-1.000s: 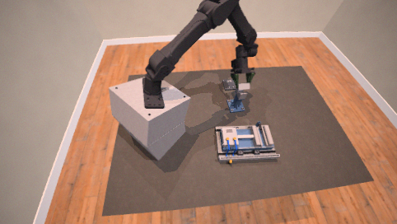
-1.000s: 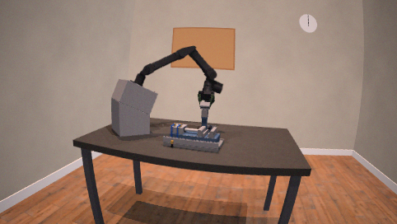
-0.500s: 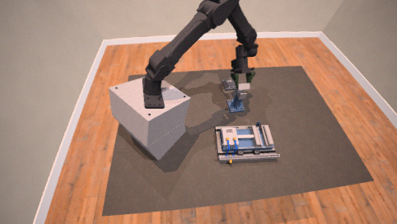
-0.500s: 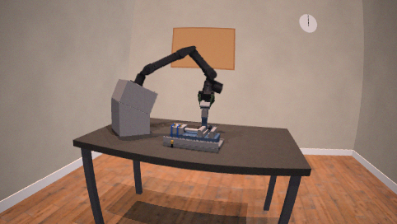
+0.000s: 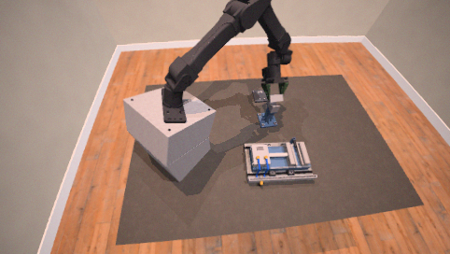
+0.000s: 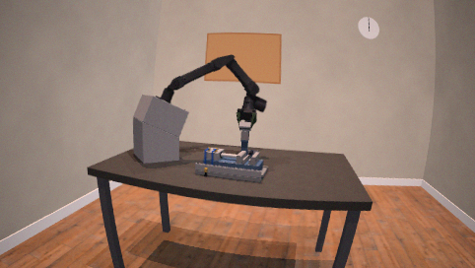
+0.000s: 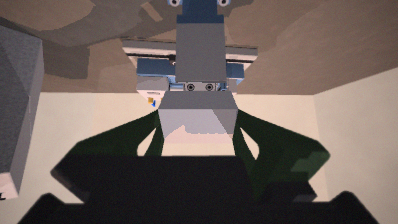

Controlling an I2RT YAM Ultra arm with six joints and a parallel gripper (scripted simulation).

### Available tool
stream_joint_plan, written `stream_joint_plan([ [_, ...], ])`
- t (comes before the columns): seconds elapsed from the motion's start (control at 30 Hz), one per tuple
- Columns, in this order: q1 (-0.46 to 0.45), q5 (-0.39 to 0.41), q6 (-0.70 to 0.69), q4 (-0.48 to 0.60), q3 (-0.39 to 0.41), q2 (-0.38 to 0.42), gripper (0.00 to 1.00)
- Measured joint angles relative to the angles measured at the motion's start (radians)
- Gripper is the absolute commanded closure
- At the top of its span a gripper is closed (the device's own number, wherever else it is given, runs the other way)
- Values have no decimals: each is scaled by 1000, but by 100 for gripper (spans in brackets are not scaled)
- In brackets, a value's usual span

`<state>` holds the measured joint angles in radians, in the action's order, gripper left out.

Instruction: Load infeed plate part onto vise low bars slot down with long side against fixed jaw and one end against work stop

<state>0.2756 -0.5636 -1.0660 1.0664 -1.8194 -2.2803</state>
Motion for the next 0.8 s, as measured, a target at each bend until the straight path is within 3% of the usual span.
stream_joint_plan([
  [0.8,-13,61,-31,-42,37,24,100],
])
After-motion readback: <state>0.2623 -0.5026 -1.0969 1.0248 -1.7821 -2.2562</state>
